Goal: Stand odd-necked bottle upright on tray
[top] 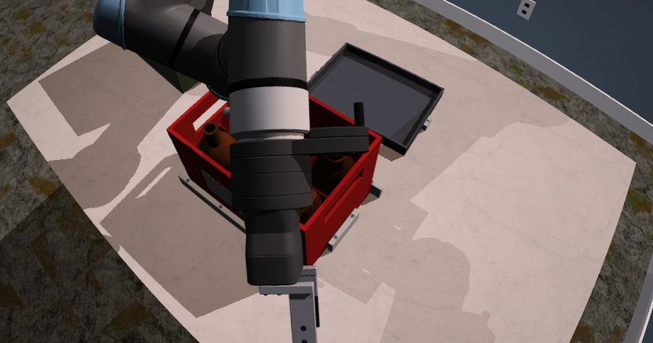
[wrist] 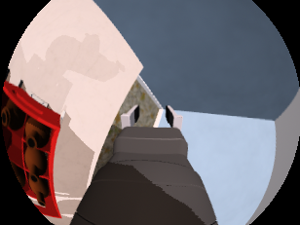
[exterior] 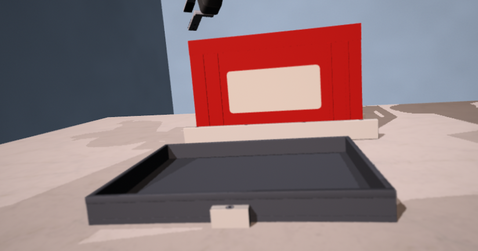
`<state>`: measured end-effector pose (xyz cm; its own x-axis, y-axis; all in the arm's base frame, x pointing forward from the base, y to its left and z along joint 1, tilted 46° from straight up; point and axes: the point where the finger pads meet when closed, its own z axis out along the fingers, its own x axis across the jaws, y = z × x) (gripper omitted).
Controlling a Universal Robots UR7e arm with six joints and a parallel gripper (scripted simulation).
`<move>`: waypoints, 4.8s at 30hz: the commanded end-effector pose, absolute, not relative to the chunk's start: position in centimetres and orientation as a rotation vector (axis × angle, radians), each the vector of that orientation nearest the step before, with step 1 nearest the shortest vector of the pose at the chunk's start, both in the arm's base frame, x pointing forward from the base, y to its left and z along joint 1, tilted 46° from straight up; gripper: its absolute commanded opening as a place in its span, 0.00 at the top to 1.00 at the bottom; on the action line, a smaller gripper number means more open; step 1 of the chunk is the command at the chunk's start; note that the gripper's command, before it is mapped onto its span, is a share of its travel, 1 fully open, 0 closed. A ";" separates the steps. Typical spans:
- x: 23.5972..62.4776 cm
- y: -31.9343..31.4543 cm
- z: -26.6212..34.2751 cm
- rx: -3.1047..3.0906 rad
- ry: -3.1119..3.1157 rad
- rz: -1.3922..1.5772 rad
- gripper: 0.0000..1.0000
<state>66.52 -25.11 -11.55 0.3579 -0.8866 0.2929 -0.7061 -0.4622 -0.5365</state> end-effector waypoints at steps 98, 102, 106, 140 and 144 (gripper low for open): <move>42.8 -15.7 -3.6 -2.249 0.751 0.361 1.00; 42.8 -15.7 -3.6 -2.249 0.751 0.361 1.00; 42.8 -15.7 -3.6 -2.249 0.751 0.361 1.00; 43.1 -15.7 -3.6 -2.249 0.751 0.361 1.00; 43.1 -15.7 -3.6 -2.249 0.751 0.361 0.00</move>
